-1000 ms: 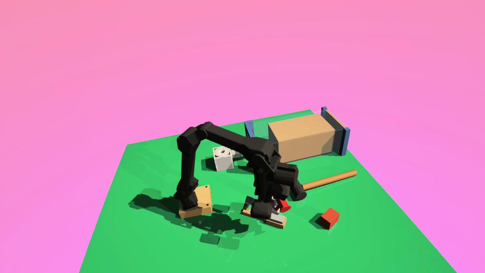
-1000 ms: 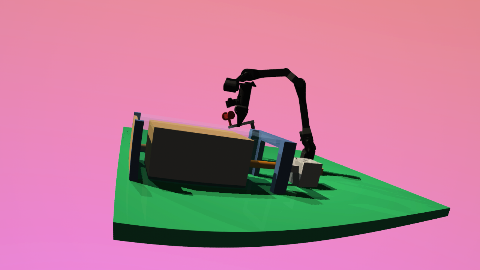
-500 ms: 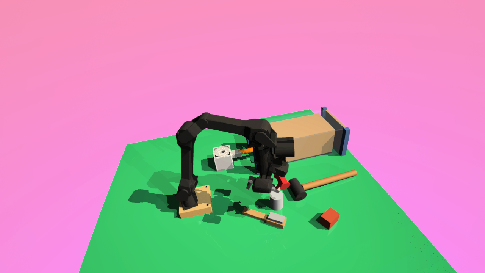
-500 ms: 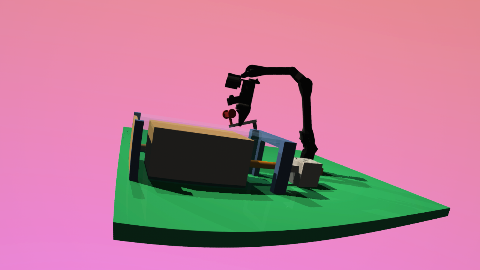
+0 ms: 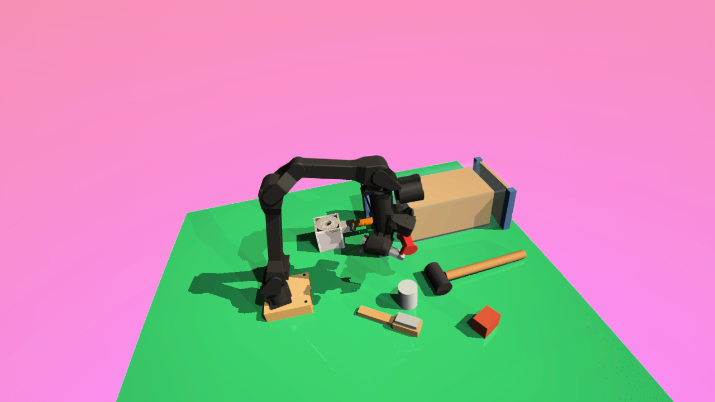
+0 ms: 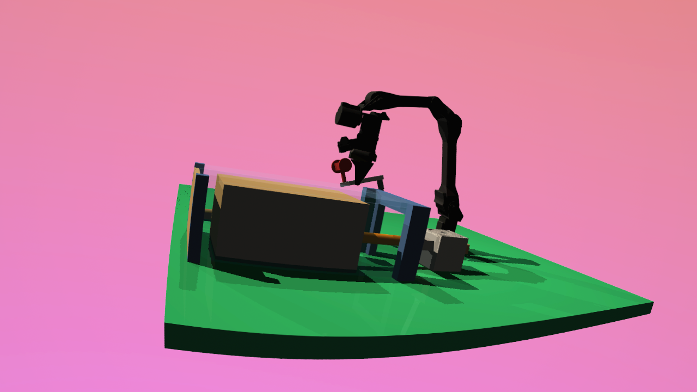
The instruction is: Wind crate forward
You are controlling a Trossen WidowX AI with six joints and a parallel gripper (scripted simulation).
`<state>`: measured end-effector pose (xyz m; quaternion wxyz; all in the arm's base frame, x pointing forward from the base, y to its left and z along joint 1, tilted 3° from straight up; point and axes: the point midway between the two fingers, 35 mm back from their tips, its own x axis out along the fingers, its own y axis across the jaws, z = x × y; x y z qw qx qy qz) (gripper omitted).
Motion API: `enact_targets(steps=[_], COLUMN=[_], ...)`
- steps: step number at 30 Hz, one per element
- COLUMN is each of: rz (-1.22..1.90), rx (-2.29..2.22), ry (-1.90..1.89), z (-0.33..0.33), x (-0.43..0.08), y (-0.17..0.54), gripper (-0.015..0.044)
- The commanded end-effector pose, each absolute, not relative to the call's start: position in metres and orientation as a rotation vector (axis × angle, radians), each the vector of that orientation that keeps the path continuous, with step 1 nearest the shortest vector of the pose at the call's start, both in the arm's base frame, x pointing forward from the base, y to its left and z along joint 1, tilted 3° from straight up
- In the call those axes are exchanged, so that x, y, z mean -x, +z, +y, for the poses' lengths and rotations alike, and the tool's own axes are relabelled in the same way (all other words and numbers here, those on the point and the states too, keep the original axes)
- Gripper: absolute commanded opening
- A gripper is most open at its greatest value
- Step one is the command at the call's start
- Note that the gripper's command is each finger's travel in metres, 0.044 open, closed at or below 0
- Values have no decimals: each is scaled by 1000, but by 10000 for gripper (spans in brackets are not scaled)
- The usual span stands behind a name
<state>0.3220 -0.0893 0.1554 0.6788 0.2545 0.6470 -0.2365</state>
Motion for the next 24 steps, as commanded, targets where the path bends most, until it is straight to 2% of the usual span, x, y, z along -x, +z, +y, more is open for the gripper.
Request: enact_targets(steps=[1, 24], rz=[1429, 1365], rx=[-591, -692], ry=[-560, -689], z=[-65, 52], x=[-323, -308], y=[163, 178], gripper=[0, 0])
